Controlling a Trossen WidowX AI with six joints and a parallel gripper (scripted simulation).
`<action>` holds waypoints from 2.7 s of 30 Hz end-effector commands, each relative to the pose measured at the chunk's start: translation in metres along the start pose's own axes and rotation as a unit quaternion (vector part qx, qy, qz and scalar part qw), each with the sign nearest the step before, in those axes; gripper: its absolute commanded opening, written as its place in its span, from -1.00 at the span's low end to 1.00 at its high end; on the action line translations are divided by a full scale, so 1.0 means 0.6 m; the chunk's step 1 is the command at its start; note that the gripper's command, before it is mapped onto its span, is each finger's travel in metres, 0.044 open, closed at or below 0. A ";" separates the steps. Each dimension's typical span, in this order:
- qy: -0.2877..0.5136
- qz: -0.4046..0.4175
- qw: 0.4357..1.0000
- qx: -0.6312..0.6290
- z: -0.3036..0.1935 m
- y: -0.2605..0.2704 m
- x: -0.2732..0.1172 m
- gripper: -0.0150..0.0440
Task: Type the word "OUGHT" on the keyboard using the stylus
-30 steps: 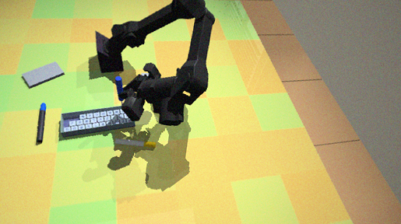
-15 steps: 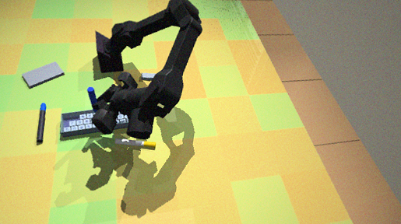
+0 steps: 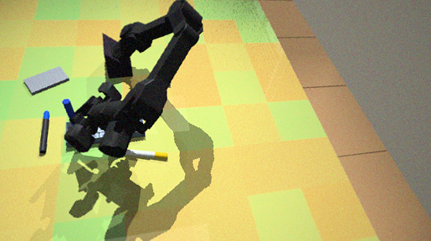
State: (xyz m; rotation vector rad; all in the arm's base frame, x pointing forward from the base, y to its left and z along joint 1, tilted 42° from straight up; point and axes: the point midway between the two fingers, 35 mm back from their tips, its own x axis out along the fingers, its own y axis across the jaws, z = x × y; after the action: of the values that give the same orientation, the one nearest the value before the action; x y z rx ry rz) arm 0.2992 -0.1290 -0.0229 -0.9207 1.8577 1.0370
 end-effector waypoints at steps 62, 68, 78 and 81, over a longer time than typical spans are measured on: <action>0.002 -0.003 1.000 -0.004 0.054 -0.005 0.031 -0.22; 0.002 -0.003 1.000 -0.004 0.057 -0.005 0.033 -0.22; 0.002 -0.003 1.000 -0.004 0.056 -0.005 0.032 -0.22; 0.002 -0.003 1.000 -0.004 0.054 -0.005 0.031 -0.22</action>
State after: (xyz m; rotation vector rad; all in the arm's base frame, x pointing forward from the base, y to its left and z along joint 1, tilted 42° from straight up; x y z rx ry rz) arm 0.3038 -0.1047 -0.0524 -0.9385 1.8543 1.0404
